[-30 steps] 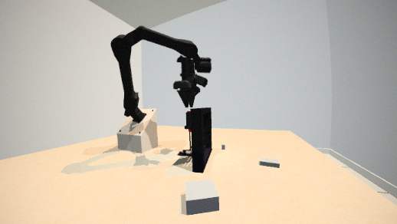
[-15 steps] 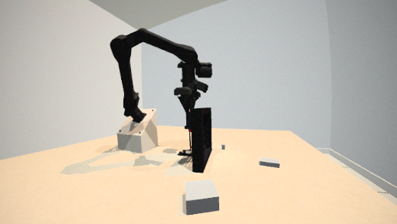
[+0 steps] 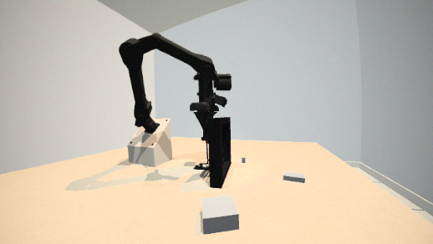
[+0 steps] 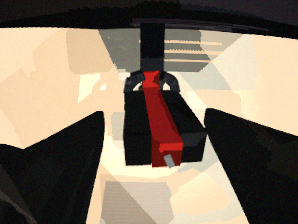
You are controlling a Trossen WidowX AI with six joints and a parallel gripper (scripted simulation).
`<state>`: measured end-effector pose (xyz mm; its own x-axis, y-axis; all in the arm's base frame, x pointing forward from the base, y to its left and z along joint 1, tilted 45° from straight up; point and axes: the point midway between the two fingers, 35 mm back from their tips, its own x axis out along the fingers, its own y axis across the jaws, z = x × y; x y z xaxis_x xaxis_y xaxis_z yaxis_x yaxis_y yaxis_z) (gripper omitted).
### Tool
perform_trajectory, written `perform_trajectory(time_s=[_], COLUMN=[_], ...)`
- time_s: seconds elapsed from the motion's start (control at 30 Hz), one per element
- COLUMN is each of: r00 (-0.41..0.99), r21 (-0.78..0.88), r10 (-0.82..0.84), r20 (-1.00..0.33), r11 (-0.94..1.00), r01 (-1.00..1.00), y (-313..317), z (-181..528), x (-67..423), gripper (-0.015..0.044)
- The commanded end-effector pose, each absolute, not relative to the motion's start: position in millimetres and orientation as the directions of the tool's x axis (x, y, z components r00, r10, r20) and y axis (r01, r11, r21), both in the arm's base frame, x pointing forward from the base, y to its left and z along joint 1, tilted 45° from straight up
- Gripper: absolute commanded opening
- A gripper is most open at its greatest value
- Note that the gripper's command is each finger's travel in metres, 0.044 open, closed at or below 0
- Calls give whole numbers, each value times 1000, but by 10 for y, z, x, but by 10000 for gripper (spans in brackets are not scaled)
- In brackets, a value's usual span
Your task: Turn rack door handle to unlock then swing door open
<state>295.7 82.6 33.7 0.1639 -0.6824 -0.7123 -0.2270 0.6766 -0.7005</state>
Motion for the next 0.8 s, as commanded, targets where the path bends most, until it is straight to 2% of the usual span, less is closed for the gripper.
perform_trajectory(time_s=[0.0, 0.27, 0.5, 0.77], r00=[165, 165, 165, 165], r21=[-704, -705, -705, -705], r10=[-686, -688, -688, -688], r20=[-709, -707, -707, -707], r11=[671, 670, 670, 670], r01=[-232, -231, -231, -231], y=[776, 697, 697, 697], z=[296, 226, 226, 226], x=[2957, 2964, 2964, 2964], gripper=[294, 294, 110, 57])
